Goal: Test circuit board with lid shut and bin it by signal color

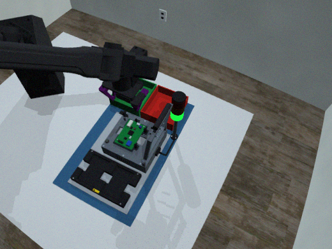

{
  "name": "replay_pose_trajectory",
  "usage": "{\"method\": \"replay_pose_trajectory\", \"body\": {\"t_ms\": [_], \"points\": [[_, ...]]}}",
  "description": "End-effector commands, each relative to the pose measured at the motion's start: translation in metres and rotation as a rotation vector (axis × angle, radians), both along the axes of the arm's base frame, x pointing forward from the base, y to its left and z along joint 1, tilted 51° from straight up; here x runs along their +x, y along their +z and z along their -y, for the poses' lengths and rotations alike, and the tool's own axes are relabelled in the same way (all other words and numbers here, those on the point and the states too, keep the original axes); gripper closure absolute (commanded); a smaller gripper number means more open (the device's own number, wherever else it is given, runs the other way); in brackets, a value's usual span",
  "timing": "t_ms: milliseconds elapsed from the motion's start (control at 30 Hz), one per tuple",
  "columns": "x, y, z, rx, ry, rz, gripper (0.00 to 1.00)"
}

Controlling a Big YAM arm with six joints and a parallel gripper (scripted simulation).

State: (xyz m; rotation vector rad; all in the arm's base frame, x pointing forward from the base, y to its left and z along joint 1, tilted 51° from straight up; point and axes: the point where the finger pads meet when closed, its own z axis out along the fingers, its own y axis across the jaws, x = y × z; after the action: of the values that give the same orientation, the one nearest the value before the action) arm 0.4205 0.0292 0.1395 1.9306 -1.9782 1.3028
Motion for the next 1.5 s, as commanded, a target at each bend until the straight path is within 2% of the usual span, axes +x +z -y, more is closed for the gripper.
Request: {"method": "replay_pose_trajectory", "body": {"t_ms": [0,267,333,633,767,833,900,1000,1467], "points": [[0.014,-0.015,0.018,-0.019,0.02,-0.019,0.08],[0.04,-0.05,0.052,-0.02,0.02,-0.021,0.08],[0.04,-0.05,0.052,-0.02,0.02,-0.021,0.08],[0.068,-0.069,0.077,-0.018,0.02,-0.001,0.08],[0.07,-0.075,0.082,-0.018,0.02,-0.005,0.08],[0.073,-0.062,0.082,-0.016,0.021,0.025,0.08],[0.073,-0.062,0.082,-0.016,0.021,0.025,0.08],[0.068,-0.077,0.077,-0.021,0.033,-0.013,0.08],[0.067,-0.076,0.077,-0.02,0.031,-0.012,0.08]]}}
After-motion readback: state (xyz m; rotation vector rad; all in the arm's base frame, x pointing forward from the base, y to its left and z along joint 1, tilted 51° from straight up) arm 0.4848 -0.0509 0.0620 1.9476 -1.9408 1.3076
